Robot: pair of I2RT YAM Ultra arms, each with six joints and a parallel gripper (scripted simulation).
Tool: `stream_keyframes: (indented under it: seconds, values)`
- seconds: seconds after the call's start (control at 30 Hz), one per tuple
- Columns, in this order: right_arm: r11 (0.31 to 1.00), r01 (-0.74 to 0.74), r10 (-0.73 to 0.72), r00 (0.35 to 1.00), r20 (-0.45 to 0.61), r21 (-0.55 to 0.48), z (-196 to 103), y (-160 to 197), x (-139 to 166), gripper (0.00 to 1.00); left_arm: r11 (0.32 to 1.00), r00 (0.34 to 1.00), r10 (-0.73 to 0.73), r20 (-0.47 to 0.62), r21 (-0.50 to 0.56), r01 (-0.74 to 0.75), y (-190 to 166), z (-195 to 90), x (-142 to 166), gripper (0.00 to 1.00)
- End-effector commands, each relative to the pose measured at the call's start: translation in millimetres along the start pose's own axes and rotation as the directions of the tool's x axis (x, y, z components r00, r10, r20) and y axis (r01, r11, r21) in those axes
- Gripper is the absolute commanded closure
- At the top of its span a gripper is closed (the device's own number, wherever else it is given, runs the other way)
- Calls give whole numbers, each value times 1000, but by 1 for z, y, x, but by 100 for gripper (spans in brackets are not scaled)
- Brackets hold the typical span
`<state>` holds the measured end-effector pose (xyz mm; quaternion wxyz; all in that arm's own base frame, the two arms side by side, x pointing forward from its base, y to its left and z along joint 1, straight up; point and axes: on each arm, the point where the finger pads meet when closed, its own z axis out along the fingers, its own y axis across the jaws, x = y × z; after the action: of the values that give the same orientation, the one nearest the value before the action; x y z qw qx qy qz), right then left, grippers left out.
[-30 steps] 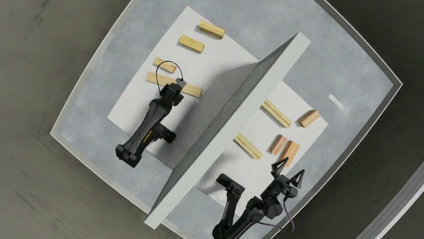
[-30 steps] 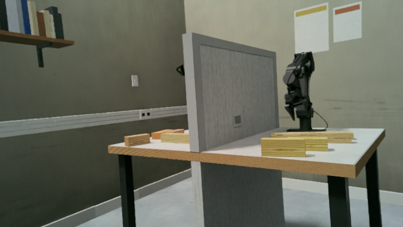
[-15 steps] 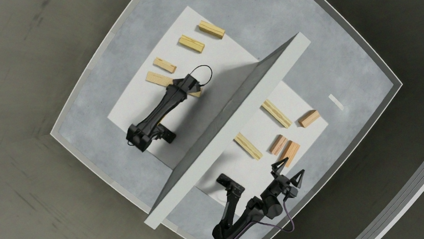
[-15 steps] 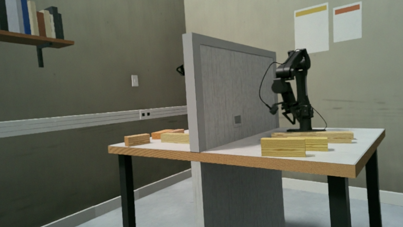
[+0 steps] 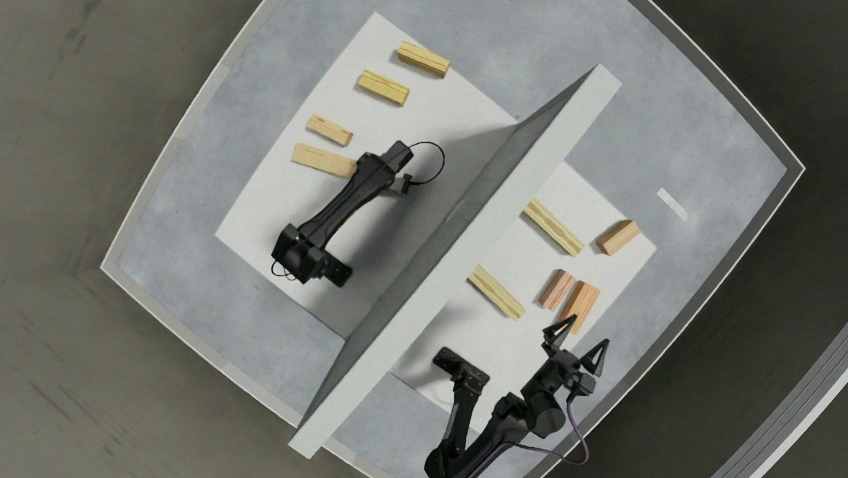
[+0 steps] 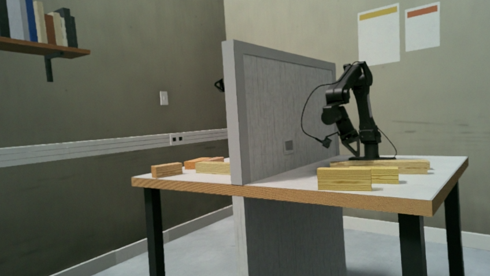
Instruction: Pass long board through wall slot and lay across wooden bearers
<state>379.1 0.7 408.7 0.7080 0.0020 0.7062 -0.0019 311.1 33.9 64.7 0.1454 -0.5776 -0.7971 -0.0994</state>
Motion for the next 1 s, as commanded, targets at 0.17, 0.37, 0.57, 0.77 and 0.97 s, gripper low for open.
stream_keyframes:
  seconds: [0.17,0.37,0.57,0.77,0.97]
  values:
    - [1000,1,-1,999,40,16,-10,-5,-20,0,1000,1000,-23,18,-18,24,4,-6,-4,27]
    - [1000,1,-1,999,40,16,-10,-5,-20,0,1000,1000,-22,13,-5,22,1,7,3,27]
    - [1000,1,-1,999,40,16,-10,-5,-20,0,1000,1000,-12,-6,4,12,0,28,3,27]
    - [1000,1,-1,999,40,16,-10,-5,-20,0,1000,1000,-13,-3,-1,13,1,37,2,27]
    - [1000,1,-1,999,40,16,-10,-5,-20,0,1000,1000,-20,6,-7,20,2,35,3,27]
